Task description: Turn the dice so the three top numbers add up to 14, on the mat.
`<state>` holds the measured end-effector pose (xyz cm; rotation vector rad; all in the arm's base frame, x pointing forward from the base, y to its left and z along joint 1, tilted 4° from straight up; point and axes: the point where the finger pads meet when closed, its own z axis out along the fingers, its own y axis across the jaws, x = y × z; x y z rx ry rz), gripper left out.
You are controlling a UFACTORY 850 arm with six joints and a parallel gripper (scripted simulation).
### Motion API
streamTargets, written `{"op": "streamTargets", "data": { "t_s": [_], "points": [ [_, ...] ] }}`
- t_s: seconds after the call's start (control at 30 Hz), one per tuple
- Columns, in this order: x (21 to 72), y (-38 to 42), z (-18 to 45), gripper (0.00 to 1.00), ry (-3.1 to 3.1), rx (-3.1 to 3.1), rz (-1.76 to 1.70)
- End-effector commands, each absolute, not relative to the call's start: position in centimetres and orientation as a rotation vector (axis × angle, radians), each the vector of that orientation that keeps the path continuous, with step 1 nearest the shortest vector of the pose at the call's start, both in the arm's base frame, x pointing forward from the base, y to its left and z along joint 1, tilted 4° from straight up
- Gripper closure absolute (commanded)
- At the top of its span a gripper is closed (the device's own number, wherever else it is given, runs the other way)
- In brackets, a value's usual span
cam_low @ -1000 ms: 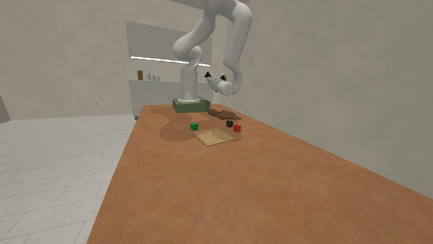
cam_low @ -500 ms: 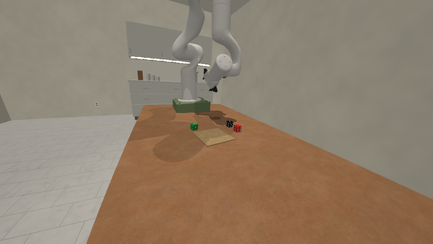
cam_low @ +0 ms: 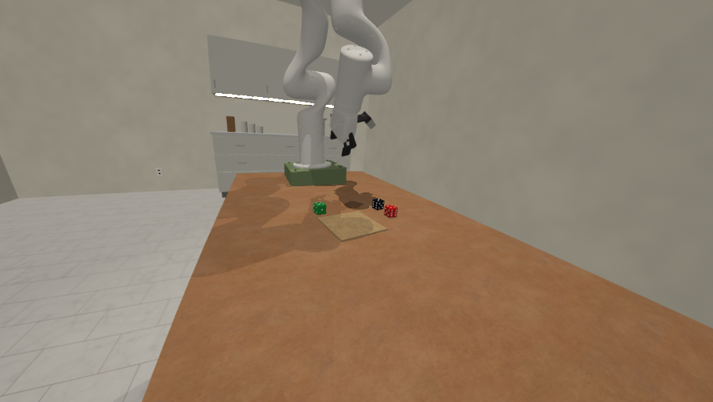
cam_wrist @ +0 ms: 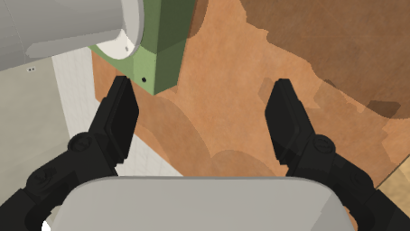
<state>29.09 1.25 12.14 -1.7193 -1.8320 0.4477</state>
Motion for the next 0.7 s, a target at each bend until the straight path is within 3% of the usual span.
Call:
{"op": "streamTargets", "data": {
  "t_s": [0.0,0.37,0.67],
  "points": [
    [32.7,-1.0,11.3,0.0,-1.919,-1.872,0.372],
    [40.8,-5.9,9.7,0.0,-2.087,-2.225,0.168],
    [43.8,-7.7,9.2,0.0,-2.139,-2.352,0.081]
  ]
}}
